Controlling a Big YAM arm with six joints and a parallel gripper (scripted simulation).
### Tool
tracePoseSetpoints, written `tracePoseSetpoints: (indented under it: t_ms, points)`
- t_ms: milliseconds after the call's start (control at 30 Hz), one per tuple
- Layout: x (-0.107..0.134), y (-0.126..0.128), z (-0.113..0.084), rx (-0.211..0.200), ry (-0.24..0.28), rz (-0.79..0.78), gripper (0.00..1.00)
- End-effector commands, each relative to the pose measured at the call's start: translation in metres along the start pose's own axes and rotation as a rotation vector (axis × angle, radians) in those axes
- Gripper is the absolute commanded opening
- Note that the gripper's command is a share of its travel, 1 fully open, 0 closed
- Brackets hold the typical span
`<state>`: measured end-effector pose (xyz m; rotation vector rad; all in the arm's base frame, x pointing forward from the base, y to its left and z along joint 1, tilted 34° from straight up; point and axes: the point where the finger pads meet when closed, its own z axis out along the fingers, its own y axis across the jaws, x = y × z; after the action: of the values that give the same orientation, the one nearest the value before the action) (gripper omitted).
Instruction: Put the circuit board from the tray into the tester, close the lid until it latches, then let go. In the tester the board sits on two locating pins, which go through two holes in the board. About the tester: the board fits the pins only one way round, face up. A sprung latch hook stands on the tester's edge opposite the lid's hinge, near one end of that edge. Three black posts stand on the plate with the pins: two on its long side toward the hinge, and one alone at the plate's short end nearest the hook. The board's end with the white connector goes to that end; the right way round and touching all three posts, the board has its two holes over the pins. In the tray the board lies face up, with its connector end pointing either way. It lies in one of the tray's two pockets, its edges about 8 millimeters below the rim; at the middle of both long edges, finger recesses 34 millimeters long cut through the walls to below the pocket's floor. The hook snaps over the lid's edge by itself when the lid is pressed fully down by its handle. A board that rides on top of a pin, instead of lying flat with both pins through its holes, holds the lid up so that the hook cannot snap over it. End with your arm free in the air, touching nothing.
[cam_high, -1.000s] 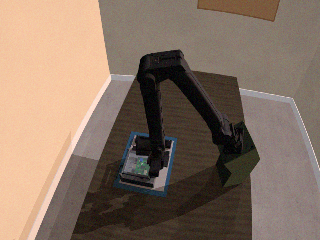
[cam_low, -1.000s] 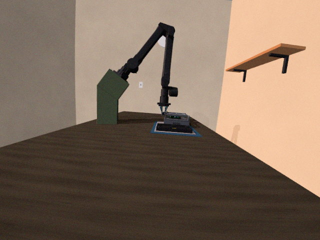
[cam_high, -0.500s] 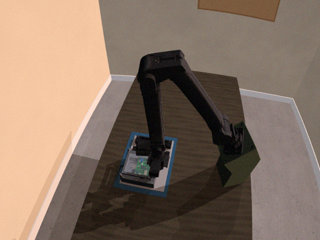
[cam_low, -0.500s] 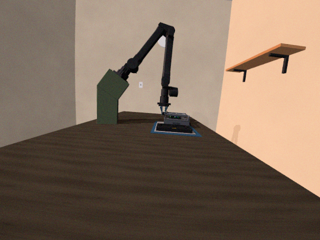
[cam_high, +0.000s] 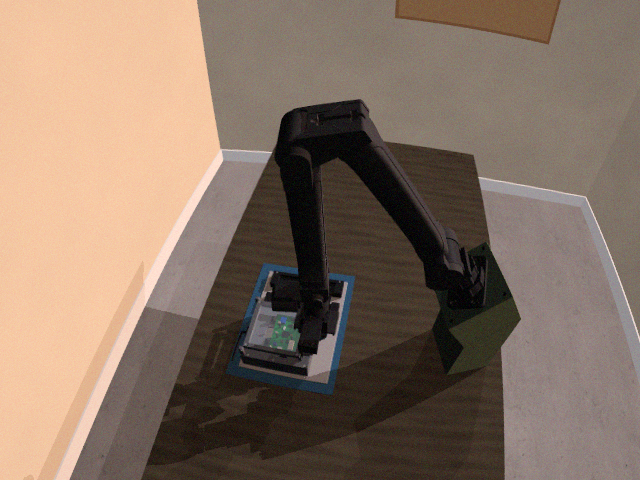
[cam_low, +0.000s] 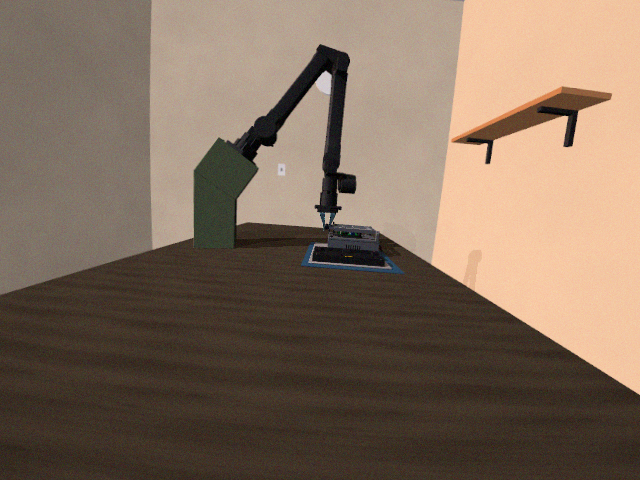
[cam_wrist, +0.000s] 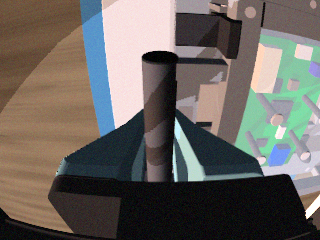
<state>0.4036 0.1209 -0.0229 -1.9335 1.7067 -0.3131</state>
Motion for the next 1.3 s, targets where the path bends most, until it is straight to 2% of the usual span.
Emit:
tracePoseSetpoints:
  t_ms: [0, 433, 467, 1267]
  points:
    - [-0.0040, 0.0019, -0.0013, -0.012, -0.005, -0.008, 0.00]
    - [-0.0039, 0.0023, -0.0012, -0.012, -0.005, -0.008, 0.00]
    - [-0.0038, 0.0023, -0.0012, -0.013, -0.005, -0.008, 0.48]
    - [-0.0040, 0.0014, -0.0012, -0.009, -0.006, -0.009, 0.48]
